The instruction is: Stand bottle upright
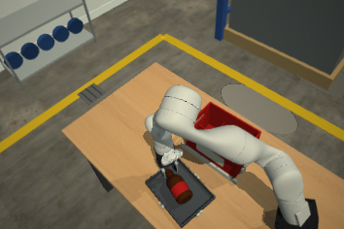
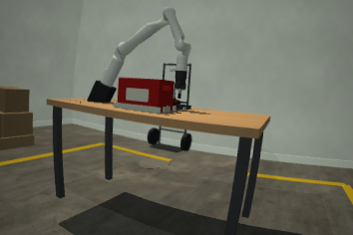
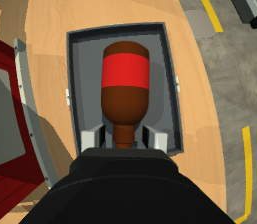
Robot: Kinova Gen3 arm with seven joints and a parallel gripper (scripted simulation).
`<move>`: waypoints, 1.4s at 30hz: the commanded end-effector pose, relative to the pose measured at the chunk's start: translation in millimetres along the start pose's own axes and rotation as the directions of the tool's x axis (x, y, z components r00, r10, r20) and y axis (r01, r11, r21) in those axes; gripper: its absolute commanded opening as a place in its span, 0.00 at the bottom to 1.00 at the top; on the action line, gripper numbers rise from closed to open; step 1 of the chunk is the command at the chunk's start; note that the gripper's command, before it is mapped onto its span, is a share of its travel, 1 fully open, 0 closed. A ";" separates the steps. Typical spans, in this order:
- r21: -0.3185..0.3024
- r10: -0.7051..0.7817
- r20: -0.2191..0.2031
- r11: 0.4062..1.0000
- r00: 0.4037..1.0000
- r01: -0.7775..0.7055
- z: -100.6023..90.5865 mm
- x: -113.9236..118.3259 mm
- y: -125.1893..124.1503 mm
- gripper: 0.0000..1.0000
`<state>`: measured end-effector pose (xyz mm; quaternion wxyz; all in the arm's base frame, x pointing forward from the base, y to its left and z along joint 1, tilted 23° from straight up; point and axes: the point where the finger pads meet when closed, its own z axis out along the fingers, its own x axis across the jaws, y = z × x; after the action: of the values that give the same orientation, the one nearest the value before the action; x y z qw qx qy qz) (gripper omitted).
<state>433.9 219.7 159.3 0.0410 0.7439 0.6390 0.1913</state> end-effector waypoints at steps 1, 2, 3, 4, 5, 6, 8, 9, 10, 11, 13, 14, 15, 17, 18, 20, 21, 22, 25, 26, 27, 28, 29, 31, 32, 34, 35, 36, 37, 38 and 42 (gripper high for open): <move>-0.004 0.002 0.000 1.000 1.000 -0.002 0.2 1.5 2.1 1.00; -0.004 0.002 0.000 1.000 1.000 -0.002 0.2 1.5 2.1 1.00; -0.004 0.002 0.000 1.000 1.000 -0.002 0.2 1.5 2.1 1.00; -0.004 0.002 0.000 1.000 1.000 -0.002 0.2 1.5 2.1 1.00; -0.004 0.002 0.000 1.000 1.000 -0.002 0.2 1.5 2.1 1.00; -0.004 0.002 0.000 1.000 1.000 -0.002 0.2 1.5 2.1 1.00; -0.004 0.002 0.000 1.000 1.000 -0.002 0.2 1.5 2.1 1.00; -0.004 0.002 0.000 1.000 1.000 -0.002 0.2 1.5 2.1 1.00; -0.004 0.002 0.000 1.000 1.000 -0.002 0.2 1.5 2.1 1.00; -0.004 0.002 0.000 1.000 1.000 -0.002 0.2 1.5 2.1 1.00; -0.004 0.002 0.000 1.000 1.000 -0.002 0.2 1.5 2.1 1.00; -0.004 0.002 0.000 1.000 1.000 -0.002 0.2 1.5 2.1 1.00; -0.004 0.002 0.000 1.000 1.000 -0.002 0.2 1.5 2.1 1.00; -0.004 0.002 0.000 1.000 1.000 -0.002 0.2 1.5 2.1 1.00; -0.004 0.002 0.000 1.000 1.000 -0.002 0.2 1.5 2.1 1.00; -0.004 0.002 0.000 1.000 1.000 -0.002 0.3 1.5 2.1 1.00; -0.004 0.002 0.000 1.000 1.000 -0.002 0.3 1.5 2.1 1.00; -0.004 0.002 0.000 1.000 1.000 -0.002 0.3 1.5 2.1 1.00; -0.004 0.002 0.000 1.000 1.000 -0.002 0.6 1.5 2.1 1.00; -0.004 0.002 0.000 1.000 1.000 -0.002 0.8 1.5 2.1 1.00; -0.004 0.002 0.000 1.000 1.000 -0.002 1.0 1.5 2.0 1.00; -0.004 0.002 0.000 1.000 1.000 -0.002 1.3 1.4 2.0 1.00; -0.004 0.002 0.000 1.000 1.000 -0.002 1.3 1.4 2.0 1.00; -0.004 0.002 0.000 1.000 1.000 -0.002 1.6 1.4 2.0 1.00; -0.004 0.002 0.000 1.000 1.000 -0.002 2.0 1.4 2.0 1.00; -0.004 0.002 0.000 1.000 1.000 -0.002 3.0 1.4 1.9 1.00; -0.004 0.002 0.000 1.000 1.000 -0.002 3.6 1.4 1.9 1.00; -0.005 0.002 -0.002 1.000 1.000 -0.002 4.3 2.1 2.0 1.00; -0.005 0.002 -0.003 1.000 1.000 -0.002 5.0 2.4 2.1 1.00; -0.005 0.002 -0.003 1.000 1.000 -0.002 5.8 2.4 2.0 1.00; -0.004 0.002 -0.002 1.000 1.000 -0.002 9.4 2.2 1.8 1.00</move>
<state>434.9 223.8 154.1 0.0386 0.7453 0.6374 0.1920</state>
